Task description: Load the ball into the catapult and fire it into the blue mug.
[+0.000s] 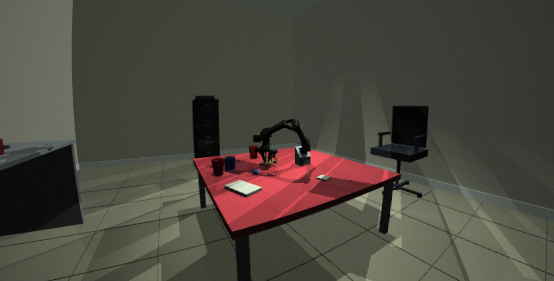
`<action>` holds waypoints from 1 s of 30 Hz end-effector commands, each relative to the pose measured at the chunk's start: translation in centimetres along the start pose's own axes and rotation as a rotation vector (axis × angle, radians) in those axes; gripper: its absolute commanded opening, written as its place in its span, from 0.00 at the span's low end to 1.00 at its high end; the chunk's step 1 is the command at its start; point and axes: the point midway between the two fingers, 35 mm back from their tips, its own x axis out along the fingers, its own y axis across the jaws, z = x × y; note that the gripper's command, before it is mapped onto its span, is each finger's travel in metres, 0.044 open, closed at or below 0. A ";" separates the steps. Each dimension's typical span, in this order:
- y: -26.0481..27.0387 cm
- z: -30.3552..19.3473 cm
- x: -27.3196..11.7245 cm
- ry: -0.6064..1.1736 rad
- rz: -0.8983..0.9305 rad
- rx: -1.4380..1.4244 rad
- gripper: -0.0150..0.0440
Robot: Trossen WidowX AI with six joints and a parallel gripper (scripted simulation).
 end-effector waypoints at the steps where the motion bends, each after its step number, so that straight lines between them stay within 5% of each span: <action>1: -0.1 0.0 0.4 -0.005 -0.004 0.006 0.25; 21: 0.0 0.0 2.4 -0.002 0.000 -0.001 0.25; 30: 0.0 0.0 2.4 -0.002 0.000 -0.001 0.65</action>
